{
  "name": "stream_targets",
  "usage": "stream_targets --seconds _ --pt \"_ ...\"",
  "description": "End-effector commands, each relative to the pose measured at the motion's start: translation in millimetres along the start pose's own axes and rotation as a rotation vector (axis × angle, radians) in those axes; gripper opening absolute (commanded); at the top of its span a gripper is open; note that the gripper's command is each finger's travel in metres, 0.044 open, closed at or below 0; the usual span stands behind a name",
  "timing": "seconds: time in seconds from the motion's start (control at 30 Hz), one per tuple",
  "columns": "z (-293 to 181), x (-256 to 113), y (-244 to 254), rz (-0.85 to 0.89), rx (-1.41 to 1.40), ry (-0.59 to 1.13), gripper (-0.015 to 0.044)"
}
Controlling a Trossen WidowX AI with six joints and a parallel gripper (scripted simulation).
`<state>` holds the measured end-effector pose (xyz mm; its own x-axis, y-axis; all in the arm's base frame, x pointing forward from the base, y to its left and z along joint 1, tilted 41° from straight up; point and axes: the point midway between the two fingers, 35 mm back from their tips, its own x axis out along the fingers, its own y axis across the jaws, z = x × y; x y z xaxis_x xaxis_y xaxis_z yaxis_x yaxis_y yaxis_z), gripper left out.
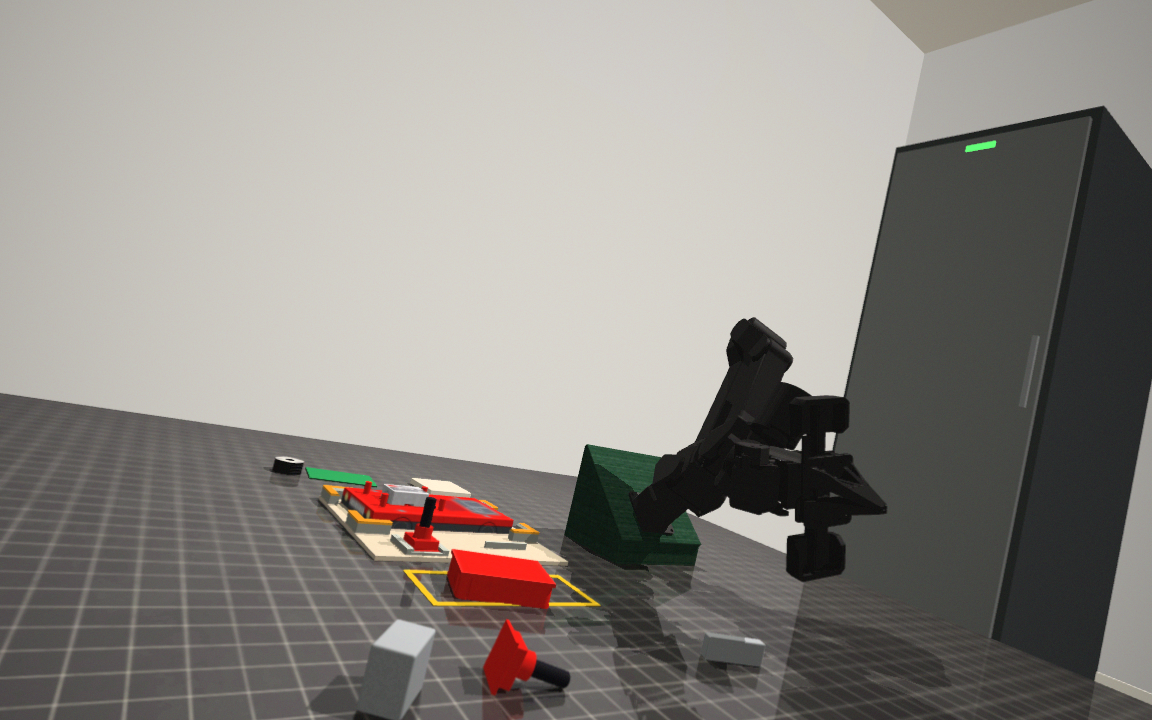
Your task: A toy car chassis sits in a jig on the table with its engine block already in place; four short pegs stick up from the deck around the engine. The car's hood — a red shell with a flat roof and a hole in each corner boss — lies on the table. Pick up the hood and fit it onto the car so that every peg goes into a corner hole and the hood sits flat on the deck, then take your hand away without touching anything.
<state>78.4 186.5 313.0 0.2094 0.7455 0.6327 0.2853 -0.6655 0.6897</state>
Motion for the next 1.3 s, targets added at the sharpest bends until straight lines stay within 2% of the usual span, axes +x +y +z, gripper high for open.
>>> stream_targets --seconds 0.0,0.07,0.23,0.37,0.53,0.93,1.1,1.27 --pt "2.2 1.5 -1.0 -0.009 -0.011 -0.009 0.0026" --pt "20.2 12.5 -8.5 -0.083 -0.100 -0.078 0.0079" --pt "95.9 32.7 -31.1 -0.395 -0.380 -0.300 0.0210" --pt "159.0 25.0 -41.1 -0.681 -0.531 -0.427 0.0315" --pt "208.9 2.4 -43.3 -0.943 -0.594 -0.491 0.0440" --pt "280.6 -84.6 -25.1 -1.444 -0.461 -0.449 0.0440" --pt "288.1 -122.7 -9.1 -1.541 -0.324 -0.361 0.0440" --pt "286.4 -152.4 10.9 -1.543 -0.189 -0.264 0.0440"
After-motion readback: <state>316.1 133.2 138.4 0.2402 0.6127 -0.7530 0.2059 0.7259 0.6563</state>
